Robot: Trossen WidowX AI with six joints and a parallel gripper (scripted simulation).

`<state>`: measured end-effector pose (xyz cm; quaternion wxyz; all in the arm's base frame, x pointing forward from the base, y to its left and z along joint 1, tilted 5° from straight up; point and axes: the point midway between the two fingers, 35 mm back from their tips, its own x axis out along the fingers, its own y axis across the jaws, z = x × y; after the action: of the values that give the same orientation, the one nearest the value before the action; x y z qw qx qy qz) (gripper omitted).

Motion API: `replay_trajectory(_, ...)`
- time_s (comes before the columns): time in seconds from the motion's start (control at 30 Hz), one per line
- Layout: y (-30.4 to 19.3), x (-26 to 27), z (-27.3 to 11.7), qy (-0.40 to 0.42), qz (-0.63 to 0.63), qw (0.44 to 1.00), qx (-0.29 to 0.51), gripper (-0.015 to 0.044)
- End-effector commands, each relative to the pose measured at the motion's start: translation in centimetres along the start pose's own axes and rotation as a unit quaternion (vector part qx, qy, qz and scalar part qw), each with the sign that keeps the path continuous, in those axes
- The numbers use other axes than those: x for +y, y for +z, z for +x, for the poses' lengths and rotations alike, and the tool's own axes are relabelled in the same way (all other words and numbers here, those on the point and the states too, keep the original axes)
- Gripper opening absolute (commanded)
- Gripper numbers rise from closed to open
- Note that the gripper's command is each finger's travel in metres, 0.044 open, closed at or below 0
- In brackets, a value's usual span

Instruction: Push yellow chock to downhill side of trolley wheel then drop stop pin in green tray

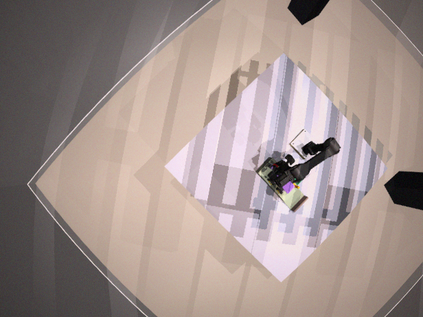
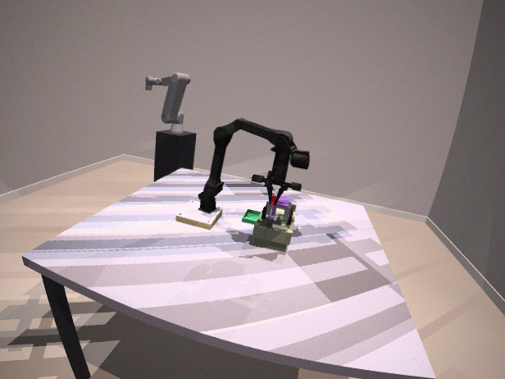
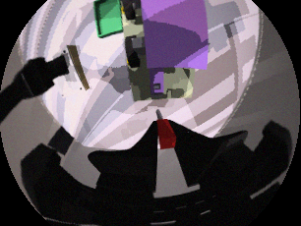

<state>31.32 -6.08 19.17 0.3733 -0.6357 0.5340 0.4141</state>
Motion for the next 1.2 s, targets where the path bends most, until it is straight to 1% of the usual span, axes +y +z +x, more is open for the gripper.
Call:
replay_trajectory(0.0,-0.1,0.9,0.0,0.0,-0.003,1.0,-0.001,0.0)
replay_trajectory(0.73,-0.2,8.0,0.4,0.003,-0.004,1.0,0.0,0.0)
replay_trajectory(0.93,0.0,8.2,0.3,0.003,-0.004,1.0,-0.001,0.0)
replay_trajectory(1.17,2.3,8.1,0.0,0.003,-0.004,1.0,-0.002,0.0)
